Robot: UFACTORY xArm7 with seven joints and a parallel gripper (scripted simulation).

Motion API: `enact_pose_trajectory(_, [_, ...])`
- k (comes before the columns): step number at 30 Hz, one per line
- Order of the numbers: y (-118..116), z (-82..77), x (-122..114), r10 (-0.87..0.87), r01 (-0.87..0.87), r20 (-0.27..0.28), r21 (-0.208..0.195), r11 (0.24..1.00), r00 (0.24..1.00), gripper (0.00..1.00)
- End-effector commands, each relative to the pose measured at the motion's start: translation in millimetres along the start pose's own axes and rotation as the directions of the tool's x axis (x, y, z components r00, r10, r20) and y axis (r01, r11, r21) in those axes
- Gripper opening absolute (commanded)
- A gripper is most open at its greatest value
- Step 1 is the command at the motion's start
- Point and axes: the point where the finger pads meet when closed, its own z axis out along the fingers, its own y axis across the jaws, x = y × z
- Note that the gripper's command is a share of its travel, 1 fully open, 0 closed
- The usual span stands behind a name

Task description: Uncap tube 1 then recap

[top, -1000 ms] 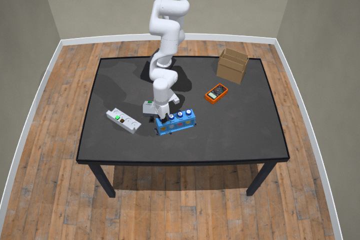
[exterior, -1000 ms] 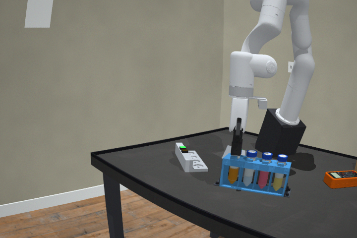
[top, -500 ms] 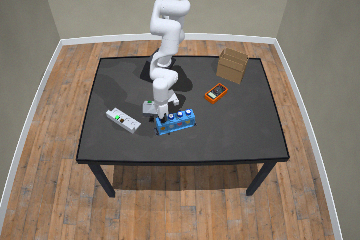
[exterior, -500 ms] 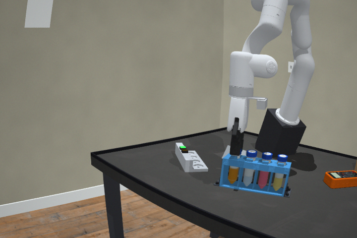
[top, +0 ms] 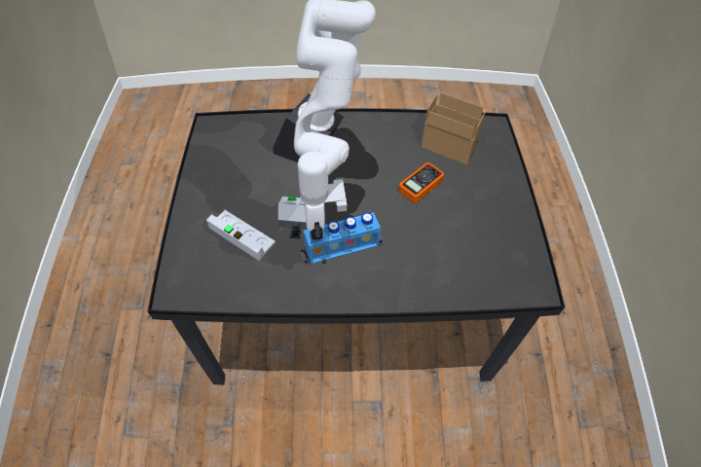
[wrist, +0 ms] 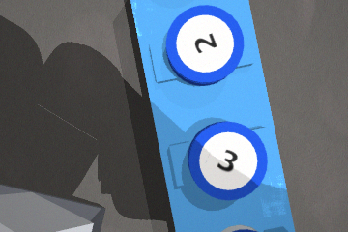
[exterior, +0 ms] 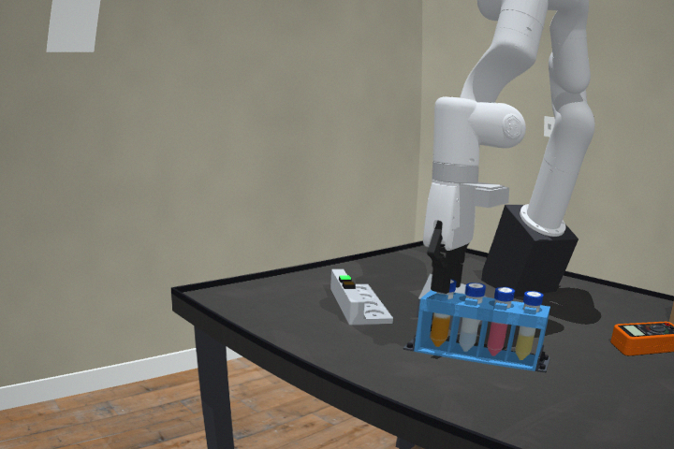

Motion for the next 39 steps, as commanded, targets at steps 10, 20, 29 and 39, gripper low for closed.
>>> enact_pose_trajectory(10, [1.3,-0.9,-1.0,0.061,-0.061,0.003,-0.002,0.998,0.998,0.46])
enact_pose_trajectory(20, [1.4,-12.9,-1.0,0.061,-0.061,0.003,-0.002,0.998,0.998,0.46])
enact_pose_trajectory(29, [1.4,-39.9,-0.9,0.061,-0.061,0.003,-0.002,0.998,0.998,0.46])
enact_pose_trajectory(39, [-37.9,-46.3,-15.1,0.234,-0.234,0.003,-0.002,0.972,0.972,0.0])
